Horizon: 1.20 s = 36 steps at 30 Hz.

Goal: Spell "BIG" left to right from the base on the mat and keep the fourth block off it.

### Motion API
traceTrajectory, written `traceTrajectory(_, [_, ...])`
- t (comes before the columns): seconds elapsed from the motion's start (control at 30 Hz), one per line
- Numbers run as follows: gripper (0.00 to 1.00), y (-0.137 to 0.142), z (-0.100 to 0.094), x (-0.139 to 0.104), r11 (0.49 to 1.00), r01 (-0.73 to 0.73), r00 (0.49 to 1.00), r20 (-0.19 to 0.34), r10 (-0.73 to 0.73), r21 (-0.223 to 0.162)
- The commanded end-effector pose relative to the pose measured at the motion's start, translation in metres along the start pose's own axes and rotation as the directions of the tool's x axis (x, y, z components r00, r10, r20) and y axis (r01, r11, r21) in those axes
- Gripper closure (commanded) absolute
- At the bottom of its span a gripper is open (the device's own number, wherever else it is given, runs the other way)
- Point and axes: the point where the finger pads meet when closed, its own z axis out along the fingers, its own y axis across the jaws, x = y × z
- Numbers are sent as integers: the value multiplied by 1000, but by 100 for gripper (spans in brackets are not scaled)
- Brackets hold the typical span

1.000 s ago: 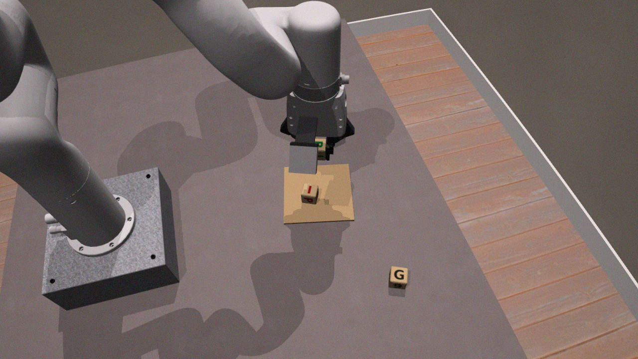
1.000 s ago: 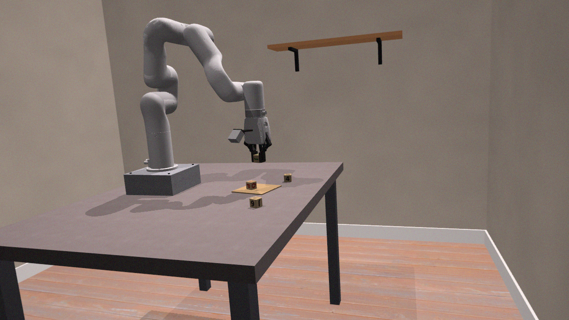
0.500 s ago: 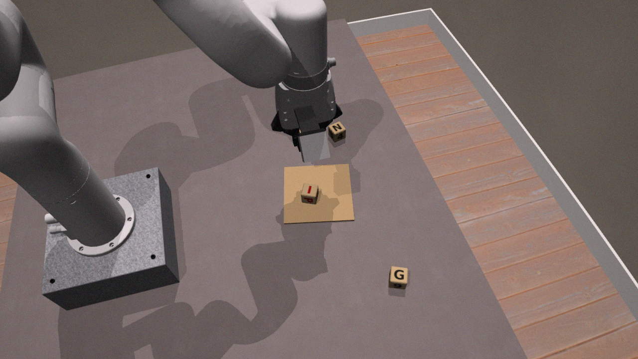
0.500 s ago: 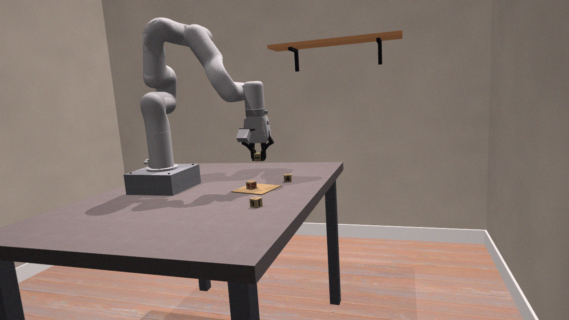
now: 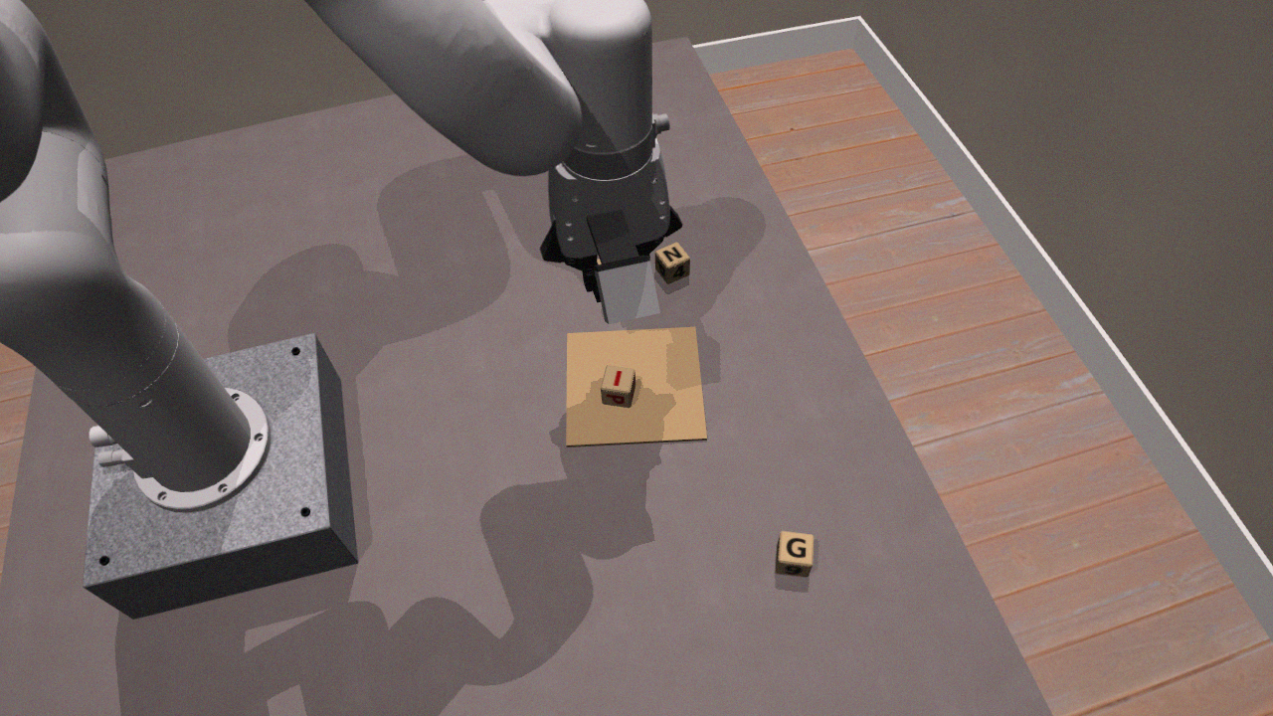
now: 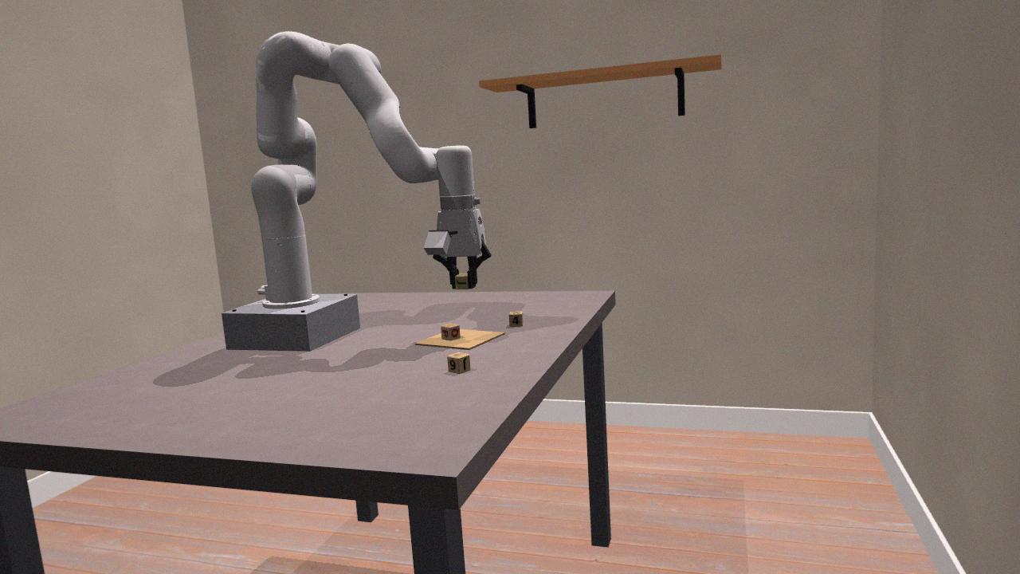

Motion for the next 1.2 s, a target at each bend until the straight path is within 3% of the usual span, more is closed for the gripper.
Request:
traceTrajectory(0.0, [73,-1,1,0,1000,0,1000,0,0,3])
traceTrajectory(0.23, [73,-1,12,0,1000,0,1000,0,0,3])
traceTrajectory(0.63, [73,-1,67,1,1000,0,1000,0,0,4])
traceTrajectory(0.93, [73,-2,89,2,1000,0,1000,0,0,4])
traceTrajectory(1.17, [73,-2,94,2,1000,0,1000,0,0,4])
